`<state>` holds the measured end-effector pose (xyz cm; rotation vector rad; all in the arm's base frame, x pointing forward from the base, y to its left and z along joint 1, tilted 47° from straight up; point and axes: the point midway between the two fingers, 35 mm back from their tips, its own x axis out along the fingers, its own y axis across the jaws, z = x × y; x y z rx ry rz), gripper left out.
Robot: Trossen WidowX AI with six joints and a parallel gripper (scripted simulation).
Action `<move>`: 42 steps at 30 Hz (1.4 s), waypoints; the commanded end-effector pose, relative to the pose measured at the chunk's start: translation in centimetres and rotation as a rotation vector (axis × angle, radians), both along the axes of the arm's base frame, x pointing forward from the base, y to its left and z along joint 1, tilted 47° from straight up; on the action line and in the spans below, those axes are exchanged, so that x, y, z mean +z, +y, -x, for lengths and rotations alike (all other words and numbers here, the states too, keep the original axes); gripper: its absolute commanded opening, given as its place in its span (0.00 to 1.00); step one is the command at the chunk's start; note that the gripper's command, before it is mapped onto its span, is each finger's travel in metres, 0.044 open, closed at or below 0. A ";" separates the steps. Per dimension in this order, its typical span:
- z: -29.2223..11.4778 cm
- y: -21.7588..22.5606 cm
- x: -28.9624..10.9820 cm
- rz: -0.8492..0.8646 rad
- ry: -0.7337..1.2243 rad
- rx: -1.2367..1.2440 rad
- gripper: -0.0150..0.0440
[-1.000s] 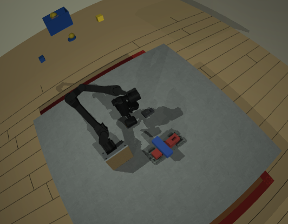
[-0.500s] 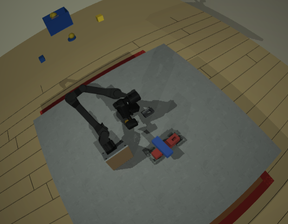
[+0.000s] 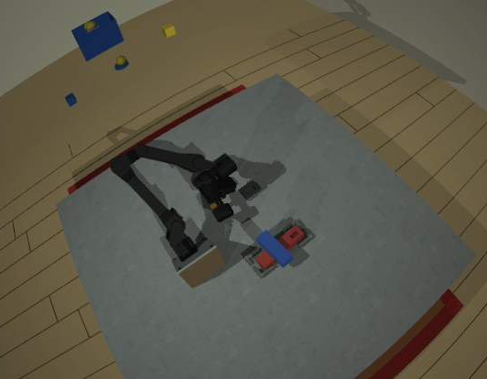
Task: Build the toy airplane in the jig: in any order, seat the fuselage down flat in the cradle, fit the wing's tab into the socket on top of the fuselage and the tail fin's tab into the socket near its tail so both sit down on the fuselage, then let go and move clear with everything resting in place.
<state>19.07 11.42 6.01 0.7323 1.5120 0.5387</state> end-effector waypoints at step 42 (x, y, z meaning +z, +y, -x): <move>-0.6 -3.7 2.9 0.036 -0.005 0.027 0.25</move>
